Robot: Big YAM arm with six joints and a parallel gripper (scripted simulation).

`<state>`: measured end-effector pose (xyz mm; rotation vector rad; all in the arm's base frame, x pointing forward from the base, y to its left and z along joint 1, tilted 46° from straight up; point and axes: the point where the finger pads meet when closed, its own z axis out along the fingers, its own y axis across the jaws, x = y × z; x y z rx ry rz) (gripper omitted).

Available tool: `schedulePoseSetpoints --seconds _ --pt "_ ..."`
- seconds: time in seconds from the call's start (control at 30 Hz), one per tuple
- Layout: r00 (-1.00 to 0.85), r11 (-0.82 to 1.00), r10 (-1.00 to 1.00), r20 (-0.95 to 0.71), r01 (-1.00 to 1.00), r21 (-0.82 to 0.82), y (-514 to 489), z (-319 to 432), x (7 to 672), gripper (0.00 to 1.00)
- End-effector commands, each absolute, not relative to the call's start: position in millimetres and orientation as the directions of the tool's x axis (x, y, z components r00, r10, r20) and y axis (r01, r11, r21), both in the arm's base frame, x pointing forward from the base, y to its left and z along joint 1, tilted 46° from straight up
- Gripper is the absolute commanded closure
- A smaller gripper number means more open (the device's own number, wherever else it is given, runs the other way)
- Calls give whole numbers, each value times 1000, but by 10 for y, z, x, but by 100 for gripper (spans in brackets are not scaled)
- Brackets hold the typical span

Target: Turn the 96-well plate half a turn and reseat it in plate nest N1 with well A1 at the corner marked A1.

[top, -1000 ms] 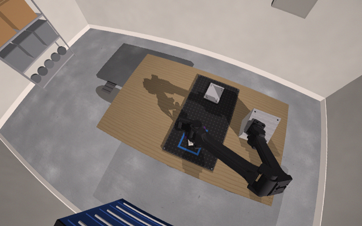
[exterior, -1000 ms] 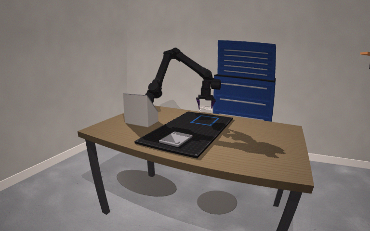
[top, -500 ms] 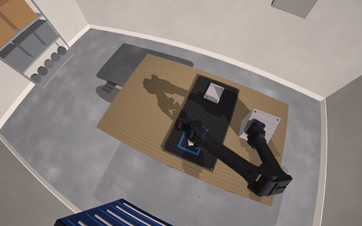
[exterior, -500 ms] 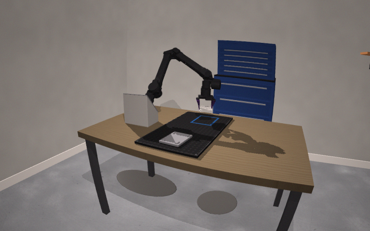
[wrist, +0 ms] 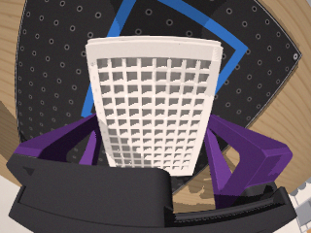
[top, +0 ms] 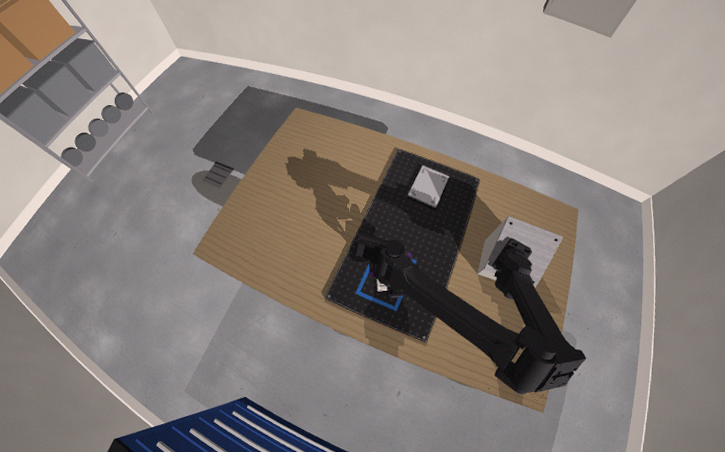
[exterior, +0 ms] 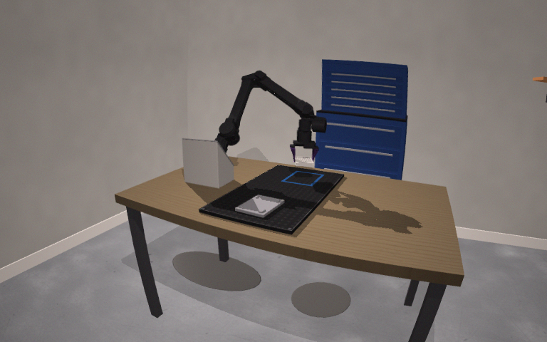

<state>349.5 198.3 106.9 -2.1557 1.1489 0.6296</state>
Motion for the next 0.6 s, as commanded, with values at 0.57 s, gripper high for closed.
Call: schedulePoseSetpoints --seconds 0.57 --pt "403 -346 -613 -680 -910 -228 1817 1041 3611 100"
